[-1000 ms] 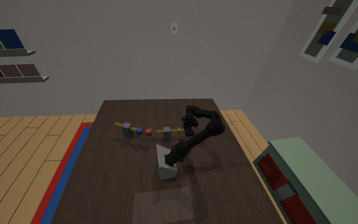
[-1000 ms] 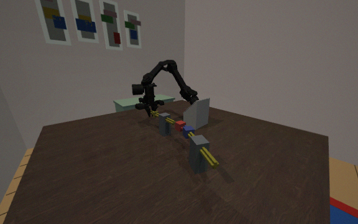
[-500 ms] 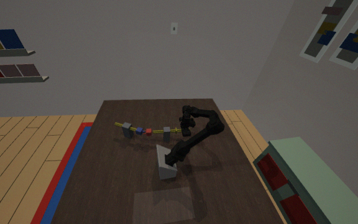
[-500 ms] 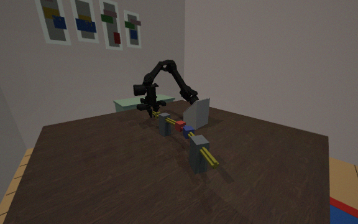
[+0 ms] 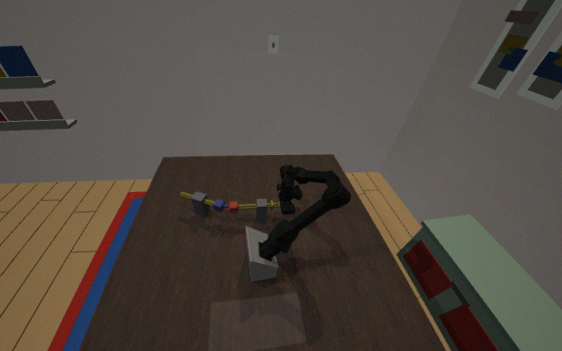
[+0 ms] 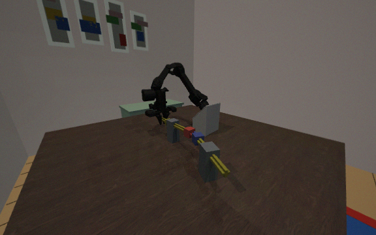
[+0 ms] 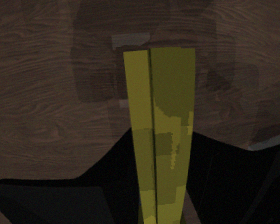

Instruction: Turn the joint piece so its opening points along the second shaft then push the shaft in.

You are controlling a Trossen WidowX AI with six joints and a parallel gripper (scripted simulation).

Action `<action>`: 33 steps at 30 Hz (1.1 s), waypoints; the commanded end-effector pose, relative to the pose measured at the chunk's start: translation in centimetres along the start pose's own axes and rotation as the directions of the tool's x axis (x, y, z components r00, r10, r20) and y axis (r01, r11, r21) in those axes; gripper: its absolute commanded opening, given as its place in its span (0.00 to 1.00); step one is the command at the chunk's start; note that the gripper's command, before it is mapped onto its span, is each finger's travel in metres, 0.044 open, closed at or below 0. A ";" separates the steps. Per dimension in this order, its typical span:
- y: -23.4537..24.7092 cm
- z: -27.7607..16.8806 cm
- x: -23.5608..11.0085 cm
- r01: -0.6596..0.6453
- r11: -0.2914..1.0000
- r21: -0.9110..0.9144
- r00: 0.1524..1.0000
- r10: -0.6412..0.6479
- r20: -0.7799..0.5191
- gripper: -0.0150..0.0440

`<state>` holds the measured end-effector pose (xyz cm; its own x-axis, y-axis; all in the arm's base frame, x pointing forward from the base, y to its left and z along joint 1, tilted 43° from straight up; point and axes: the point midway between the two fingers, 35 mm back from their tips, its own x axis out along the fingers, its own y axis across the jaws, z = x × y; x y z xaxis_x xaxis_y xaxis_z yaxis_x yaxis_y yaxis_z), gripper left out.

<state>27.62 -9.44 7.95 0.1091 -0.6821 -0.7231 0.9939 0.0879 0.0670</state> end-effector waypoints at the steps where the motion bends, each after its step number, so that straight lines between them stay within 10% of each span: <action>1: 0.0 -0.8 0.1 -0.001 1.000 -0.002 1.000 0.001 -0.004 0.25; 33: 0.0 -2.2 0.0 0.000 1.000 0.002 1.000 0.000 0.001 0.37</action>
<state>27.54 -7.87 6.42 0.1086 -0.6834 -0.7219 0.9939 0.0871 0.0671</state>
